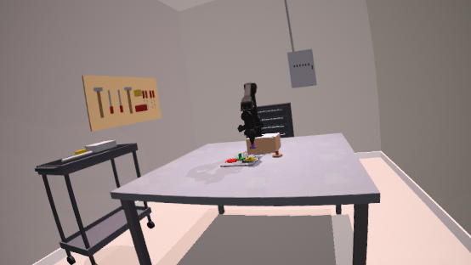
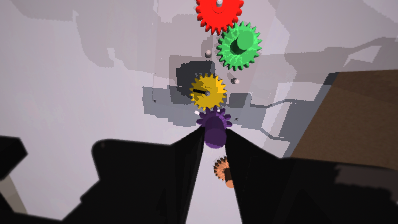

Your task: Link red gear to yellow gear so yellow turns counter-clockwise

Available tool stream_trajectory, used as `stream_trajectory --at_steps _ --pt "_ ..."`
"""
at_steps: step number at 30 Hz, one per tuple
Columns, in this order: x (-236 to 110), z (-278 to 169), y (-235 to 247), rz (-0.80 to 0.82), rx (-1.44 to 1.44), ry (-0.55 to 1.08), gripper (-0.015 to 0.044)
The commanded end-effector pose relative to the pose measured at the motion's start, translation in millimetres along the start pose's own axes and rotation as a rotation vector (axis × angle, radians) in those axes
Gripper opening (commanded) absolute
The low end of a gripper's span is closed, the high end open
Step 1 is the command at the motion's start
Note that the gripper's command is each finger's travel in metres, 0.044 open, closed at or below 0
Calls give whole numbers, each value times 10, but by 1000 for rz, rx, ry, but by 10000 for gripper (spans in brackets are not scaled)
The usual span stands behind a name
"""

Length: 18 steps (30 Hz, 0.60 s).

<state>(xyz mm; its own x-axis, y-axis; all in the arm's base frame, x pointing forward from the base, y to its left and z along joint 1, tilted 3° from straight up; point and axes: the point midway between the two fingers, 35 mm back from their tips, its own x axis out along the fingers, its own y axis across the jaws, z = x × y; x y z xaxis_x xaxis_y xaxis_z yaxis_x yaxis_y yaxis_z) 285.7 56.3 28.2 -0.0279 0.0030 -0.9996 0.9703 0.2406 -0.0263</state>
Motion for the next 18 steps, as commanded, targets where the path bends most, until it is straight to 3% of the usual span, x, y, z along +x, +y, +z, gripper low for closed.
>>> stream_trajectory --at_steps 1,18 --pt "21 80 -50 5 -4 -5 0" --pt "200 411 -280 2 -4 -7 0"
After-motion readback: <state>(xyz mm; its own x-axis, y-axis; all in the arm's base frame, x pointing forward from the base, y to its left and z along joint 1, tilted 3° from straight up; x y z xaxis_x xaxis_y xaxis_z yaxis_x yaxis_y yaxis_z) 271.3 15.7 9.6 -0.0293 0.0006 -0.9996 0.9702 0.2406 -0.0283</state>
